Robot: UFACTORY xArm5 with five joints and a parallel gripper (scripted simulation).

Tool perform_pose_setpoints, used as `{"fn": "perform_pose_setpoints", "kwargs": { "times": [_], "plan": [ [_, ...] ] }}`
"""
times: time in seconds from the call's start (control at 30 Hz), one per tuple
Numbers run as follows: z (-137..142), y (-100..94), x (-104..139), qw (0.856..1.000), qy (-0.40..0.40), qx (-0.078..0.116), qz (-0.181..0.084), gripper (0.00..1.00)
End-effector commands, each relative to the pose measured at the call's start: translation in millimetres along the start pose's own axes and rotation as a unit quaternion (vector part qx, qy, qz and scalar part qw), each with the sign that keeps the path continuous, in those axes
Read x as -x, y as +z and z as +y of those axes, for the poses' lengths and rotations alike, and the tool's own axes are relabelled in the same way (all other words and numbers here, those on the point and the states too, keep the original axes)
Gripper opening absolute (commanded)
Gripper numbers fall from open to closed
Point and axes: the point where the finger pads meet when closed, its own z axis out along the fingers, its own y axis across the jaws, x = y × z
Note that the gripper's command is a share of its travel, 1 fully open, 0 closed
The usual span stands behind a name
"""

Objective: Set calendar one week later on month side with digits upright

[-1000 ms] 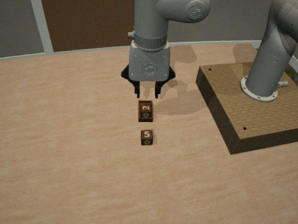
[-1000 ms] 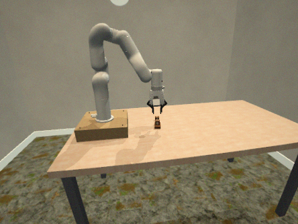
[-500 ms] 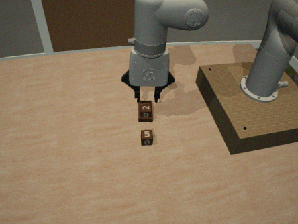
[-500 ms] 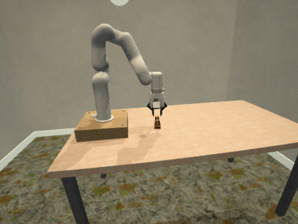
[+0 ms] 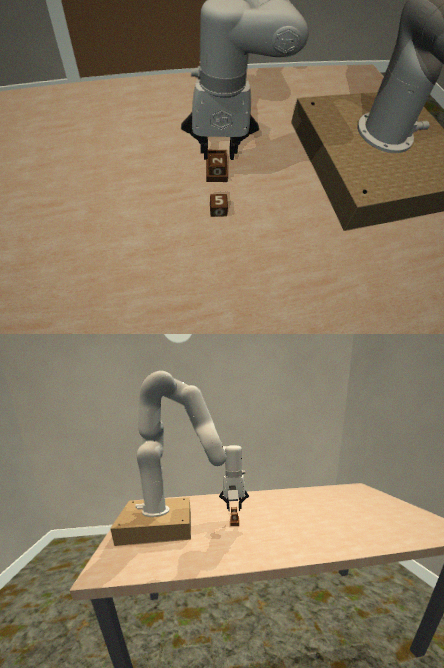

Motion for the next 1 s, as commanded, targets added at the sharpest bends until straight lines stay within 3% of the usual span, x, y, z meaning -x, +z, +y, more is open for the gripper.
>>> {"fn": "perform_pose_setpoints", "kwargs": {
  "times": [0.0, 0.97],
  "plan": [
    [-1.3, 3.8, 0.1, 1.000, 0.000, -0.001, 0.000, 0.49],
    [-1.3, 8.2, 0.0, 1.000, 0.000, -0.001, 0.000, 0.49]
  ]
}}
